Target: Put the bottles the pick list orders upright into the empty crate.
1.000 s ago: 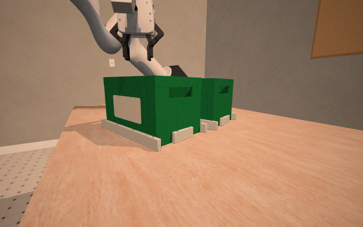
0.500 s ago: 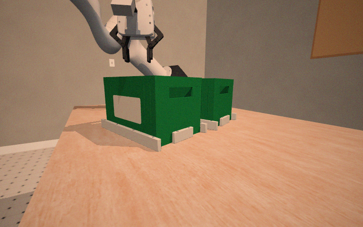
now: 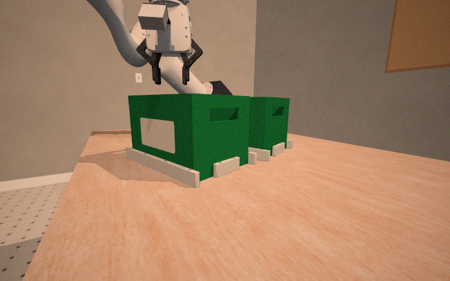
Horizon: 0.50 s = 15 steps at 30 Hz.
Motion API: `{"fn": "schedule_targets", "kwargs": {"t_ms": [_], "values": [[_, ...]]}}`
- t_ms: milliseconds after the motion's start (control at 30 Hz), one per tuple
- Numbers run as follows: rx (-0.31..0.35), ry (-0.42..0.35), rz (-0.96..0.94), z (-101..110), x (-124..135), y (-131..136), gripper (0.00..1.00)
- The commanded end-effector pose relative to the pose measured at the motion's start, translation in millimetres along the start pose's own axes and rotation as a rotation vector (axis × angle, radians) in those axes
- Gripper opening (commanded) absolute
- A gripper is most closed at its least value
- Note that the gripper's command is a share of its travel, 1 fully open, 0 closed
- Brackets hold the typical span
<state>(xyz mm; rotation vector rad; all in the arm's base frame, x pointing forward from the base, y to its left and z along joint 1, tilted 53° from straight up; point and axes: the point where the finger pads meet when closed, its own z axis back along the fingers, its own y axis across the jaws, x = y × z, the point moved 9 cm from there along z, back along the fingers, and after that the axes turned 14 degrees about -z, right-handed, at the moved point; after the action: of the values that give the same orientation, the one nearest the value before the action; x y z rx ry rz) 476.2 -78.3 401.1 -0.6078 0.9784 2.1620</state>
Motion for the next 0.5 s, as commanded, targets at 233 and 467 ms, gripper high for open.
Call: {"fn": "schedule_targets", "kwargs": {"t_ms": [233, 467], "values": [[-0.001, 0.001, -0.001, -13.0, -0.4, -0.2, 0.65], [-0.001, 0.001, -0.001, -22.4, -0.4, -0.2, 0.65]]}}
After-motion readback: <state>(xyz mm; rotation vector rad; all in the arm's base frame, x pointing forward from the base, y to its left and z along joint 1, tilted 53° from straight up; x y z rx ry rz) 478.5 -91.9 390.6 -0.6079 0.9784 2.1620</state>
